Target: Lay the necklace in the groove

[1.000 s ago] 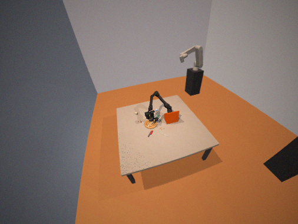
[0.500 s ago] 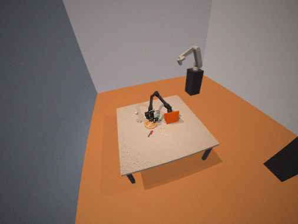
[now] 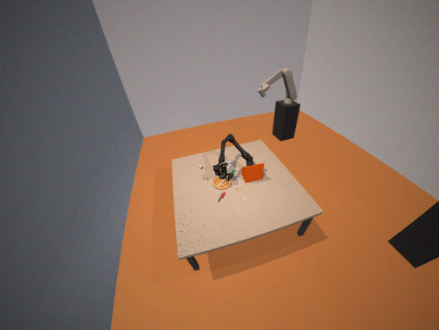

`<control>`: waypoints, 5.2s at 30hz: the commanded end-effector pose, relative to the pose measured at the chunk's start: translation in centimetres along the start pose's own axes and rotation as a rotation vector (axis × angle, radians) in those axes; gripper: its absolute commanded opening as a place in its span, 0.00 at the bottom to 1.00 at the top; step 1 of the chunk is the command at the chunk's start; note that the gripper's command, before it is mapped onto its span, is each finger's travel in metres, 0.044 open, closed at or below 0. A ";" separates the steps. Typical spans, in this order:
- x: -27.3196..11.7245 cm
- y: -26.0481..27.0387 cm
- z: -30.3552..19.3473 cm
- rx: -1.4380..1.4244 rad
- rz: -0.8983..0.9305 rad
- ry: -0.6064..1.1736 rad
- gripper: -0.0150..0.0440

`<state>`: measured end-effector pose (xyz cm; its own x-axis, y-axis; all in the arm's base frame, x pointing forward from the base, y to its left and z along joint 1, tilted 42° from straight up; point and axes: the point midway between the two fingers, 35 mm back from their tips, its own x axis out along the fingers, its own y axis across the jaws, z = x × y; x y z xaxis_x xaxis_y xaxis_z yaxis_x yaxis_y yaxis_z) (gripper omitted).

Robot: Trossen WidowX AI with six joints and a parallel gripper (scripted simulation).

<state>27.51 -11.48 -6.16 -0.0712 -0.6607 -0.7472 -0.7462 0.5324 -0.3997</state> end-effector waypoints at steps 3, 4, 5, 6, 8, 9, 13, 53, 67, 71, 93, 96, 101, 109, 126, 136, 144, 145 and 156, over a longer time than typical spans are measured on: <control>0.0 0.0 0.0 0.004 -0.002 0.001 1.00; 0.0 0.0 0.0 0.004 -0.002 0.001 1.00; 0.0 0.0 0.0 0.004 -0.002 0.001 1.00; 0.0 0.0 0.0 0.004 -0.002 0.001 1.00; 0.0 0.0 0.0 0.004 -0.002 0.001 1.00; 0.0 0.0 0.0 0.004 -0.002 0.001 1.00; 0.0 0.0 0.0 0.004 -0.002 0.001 1.00; 0.0 0.0 0.0 0.004 -0.002 0.001 1.00; 0.0 0.0 0.0 0.004 -0.002 0.001 1.00; 0.0 0.0 0.0 0.004 -0.002 0.001 1.00; -3.1 -1.1 -0.1 0.144 -0.002 0.000 0.78; -3.2 -1.1 -0.1 0.148 -0.002 0.000 0.78; -2.5 -1.1 -0.1 0.148 -0.002 0.000 0.78; -2.2 -1.2 0.0 0.150 -0.006 -0.003 0.78; 0.6 -1.1 -0.1 0.148 -0.003 0.001 0.78; 0.5 -1.2 -0.1 0.155 -0.002 -0.003 0.65; 0.5 -1.2 -0.1 0.155 -0.002 -0.003 0.29; 0.5 -1.2 -0.1 0.155 -0.002 -0.003 0.25; 0.5 -1.2 -0.1 0.155 -0.002 -0.003 0.25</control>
<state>28.24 -12.54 -6.04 -0.0686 -0.6607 -0.7475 -0.6363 0.6061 -0.4773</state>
